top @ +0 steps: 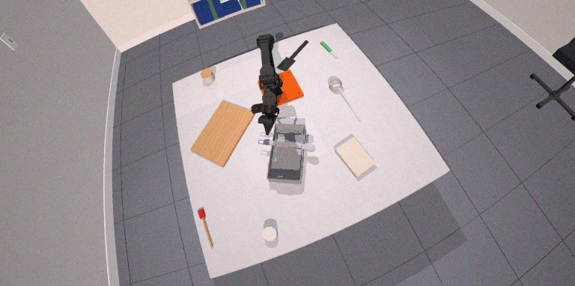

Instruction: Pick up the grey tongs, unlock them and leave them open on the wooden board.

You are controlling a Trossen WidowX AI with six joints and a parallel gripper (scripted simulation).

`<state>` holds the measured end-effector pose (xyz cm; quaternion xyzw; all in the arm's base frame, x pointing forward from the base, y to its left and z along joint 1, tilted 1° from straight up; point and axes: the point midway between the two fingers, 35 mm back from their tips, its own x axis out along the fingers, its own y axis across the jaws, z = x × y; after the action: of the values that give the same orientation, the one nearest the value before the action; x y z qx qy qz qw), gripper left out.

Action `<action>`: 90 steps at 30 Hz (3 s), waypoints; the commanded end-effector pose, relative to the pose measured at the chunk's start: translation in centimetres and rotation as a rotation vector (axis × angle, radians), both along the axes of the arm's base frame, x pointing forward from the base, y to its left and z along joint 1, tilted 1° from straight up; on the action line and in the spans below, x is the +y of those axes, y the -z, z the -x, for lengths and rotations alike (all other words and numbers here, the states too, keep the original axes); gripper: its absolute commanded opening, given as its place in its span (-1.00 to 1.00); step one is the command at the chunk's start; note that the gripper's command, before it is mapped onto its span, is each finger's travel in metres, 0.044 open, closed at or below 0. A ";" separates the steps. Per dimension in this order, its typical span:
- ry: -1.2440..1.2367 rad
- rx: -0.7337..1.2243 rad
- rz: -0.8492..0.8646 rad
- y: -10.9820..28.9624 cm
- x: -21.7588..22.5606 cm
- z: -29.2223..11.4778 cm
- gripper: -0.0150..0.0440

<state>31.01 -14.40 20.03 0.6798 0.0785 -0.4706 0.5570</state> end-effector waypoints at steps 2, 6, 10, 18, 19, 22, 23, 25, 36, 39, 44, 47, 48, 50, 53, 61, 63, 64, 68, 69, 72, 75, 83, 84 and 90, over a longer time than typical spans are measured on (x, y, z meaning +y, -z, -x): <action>0.049 0.097 -0.167 7.0 5.0 -1.0 0.39; 0.057 0.111 -0.185 7.8 5.7 -1.0 0.39; 0.057 0.111 -0.184 7.8 5.2 -1.0 0.39; 0.057 0.110 -0.184 7.8 4.6 -1.1 0.39; 0.057 0.110 -0.184 7.9 4.6 -1.2 0.39; 0.057 0.110 -0.184 8.1 4.5 -1.4 0.39; 0.057 0.110 -0.184 8.2 4.4 -1.4 0.39; 0.057 0.110 -0.184 8.5 4.3 -1.6 0.39; 0.057 0.110 -0.183 9.9 3.8 -2.5 0.39; 0.057 0.110 -0.183 10.4 3.7 -2.8 0.39; 0.057 0.109 -0.183 11.0 3.4 -3.2 0.39; 0.057 0.109 -0.183 11.5 3.3 -3.4 0.39; 0.057 0.109 -0.183 11.6 3.2 -3.4 0.39; 0.057 0.109 -0.183 11.9 3.1 -3.6 0.39; 0.057 0.109 -0.183 12.3 3.0 -3.8 0.39; 0.057 0.109 -0.182 13.5 2.6 -4.3 0.39; 0.057 0.109 -0.182 13.7 2.5 -4.4 0.39; 0.057 0.109 -0.182 13.9 2.5 -4.4 0.39; 0.057 0.108 -0.182 14.4 2.3 -4.6 0.39; 0.057 0.108 -0.182 14.5 2.3 -4.7 0.39; 0.057 0.108 -0.182 14.5 2.2 -4.7 0.39; 0.061 0.106 -0.179 14.2 2.3 -4.6 0.12; 0.061 0.106 -0.179 14.2 2.3 -4.6 -0.26; 0.061 0.106 -0.179 14.2 2.3 -4.6 -0.28; 0.061 0.106 -0.179 14.2 2.3 -4.6 -0.55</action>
<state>35.57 -12.14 5.74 0.7026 0.1295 -0.5147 0.4740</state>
